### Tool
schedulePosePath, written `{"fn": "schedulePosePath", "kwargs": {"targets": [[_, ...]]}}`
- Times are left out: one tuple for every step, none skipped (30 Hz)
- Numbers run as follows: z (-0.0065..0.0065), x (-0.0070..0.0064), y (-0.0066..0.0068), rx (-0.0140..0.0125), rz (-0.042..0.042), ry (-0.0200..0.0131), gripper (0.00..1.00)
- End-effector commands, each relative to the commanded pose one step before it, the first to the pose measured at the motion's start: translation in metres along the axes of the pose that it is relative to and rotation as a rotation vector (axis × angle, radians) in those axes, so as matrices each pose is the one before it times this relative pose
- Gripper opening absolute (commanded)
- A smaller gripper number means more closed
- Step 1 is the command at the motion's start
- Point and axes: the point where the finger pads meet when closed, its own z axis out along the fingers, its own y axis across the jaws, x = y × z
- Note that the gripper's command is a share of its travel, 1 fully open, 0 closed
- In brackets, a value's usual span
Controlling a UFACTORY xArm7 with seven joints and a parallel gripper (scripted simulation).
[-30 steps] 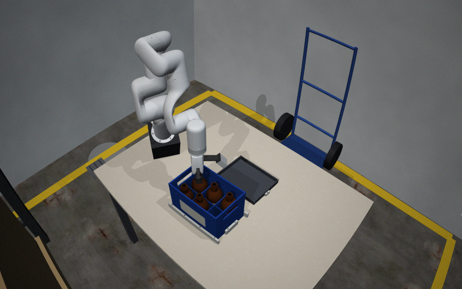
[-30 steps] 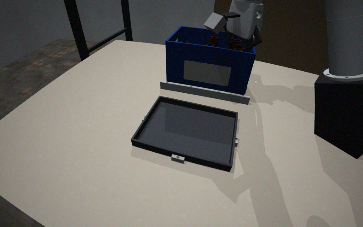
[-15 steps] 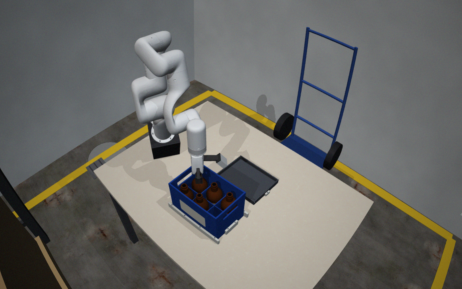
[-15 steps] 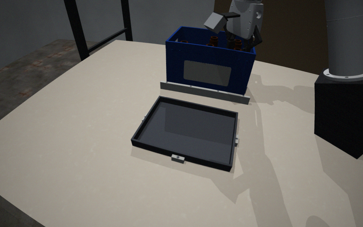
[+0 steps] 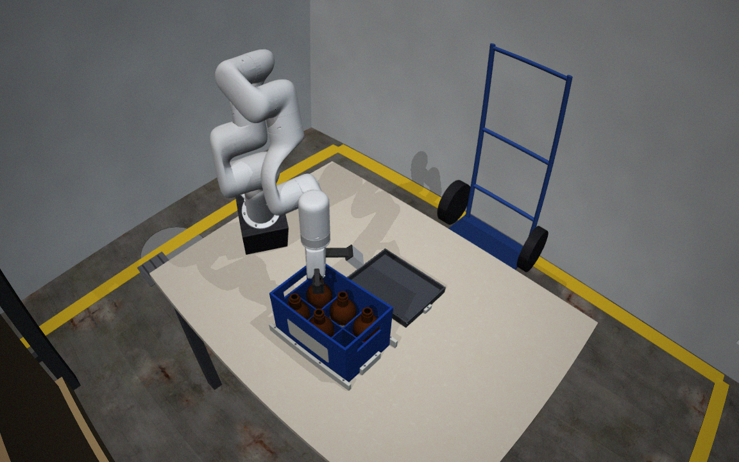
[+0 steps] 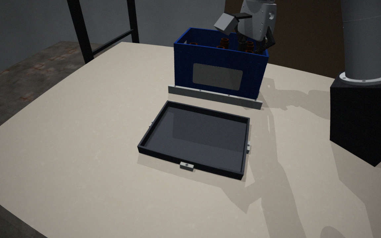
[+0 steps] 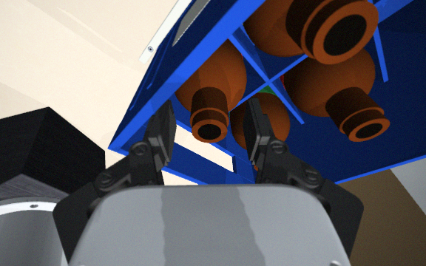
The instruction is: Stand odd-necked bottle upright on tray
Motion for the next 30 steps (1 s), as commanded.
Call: {"fn": "schedulePosePath", "kwargs": {"targets": [[-0.00061,0.00085,0.00079,-0.00187,-0.00010,0.00176,0.65],[0.00000,0.00000,0.00000,0.00000,0.00000,0.00000,0.65],[0.00000,0.00000,0.00000,0.00000,0.00000,0.00000,0.65],[-0.00013,0.00000,0.00000,0.00000,0.00000,0.00000,0.65],[-0.00025,0.00000,0.00000,0.00000,0.00000,-0.00001,0.65],[-0.00039,0.00000,0.00001,0.00000,0.00000,-0.00001,0.65],[-0.00055,0.00000,0.00001,0.00000,0.00000,-0.00001,0.65],[-0.00073,0.00000,0.00000,0.00000,0.00000,-0.00001,0.65],[-0.00093,0.00000,0.00000,0.00000,0.00000,0.00000,0.65],[-0.00113,0.00000,-0.00001,0.00001,0.00001,0.00002,0.65],[-0.00135,0.00000,0.00000,0.00000,0.00000,0.00000,0.65],[-0.00157,0.00000,0.00001,-0.00001,-0.00001,-0.00002,0.65],[-0.00178,0.00000,-0.00001,0.00001,0.00001,0.00002,0.65],[-0.00199,0.00000,0.00001,0.00000,0.00000,-0.00001,0.65],[-0.00219,0.00000,0.00000,0.00000,0.00000,0.00000,0.65],[-0.00239,0.00000,0.00000,0.00000,0.00000,0.00000,0.65],[-0.00257,0.00000,0.00000,0.00000,0.00000,0.00000,0.65],[-0.00274,0.00000,0.00001,0.00000,0.00000,0.00000,0.65],[0.00000,0.00000,0.00000,0.00000,0.00000,0.00000,0.65],[0.00000,0.00000,0.00000,0.00000,0.00000,0.00000,0.65],[-0.00290,-0.00001,-0.00002,0.00001,0.00001,0.00002,0.65],[-0.00305,0.00001,0.00002,0.00000,-0.00001,-0.00001,0.65],[-0.00317,0.00000,0.00000,0.00000,0.00000,0.00000,0.65],[-0.00328,-0.00001,-0.00002,0.00000,0.00000,0.00001,0.65],[-0.00338,0.00001,0.00001,0.00000,0.00000,0.00000,0.65],[-0.00344,0.00000,0.00000,0.00000,0.00000,0.00000,0.65],[-0.00348,0.00000,-0.00001,0.00000,0.00000,0.00000,0.65],[-0.00350,0.00000,-0.00001,0.00000,0.00000,0.00000,0.65],[-0.00351,0.00001,0.00001,0.00000,0.00000,0.00000,0.65],[-0.00347,0.00000,0.00000,0.00000,0.00000,0.00000,0.65]]}}
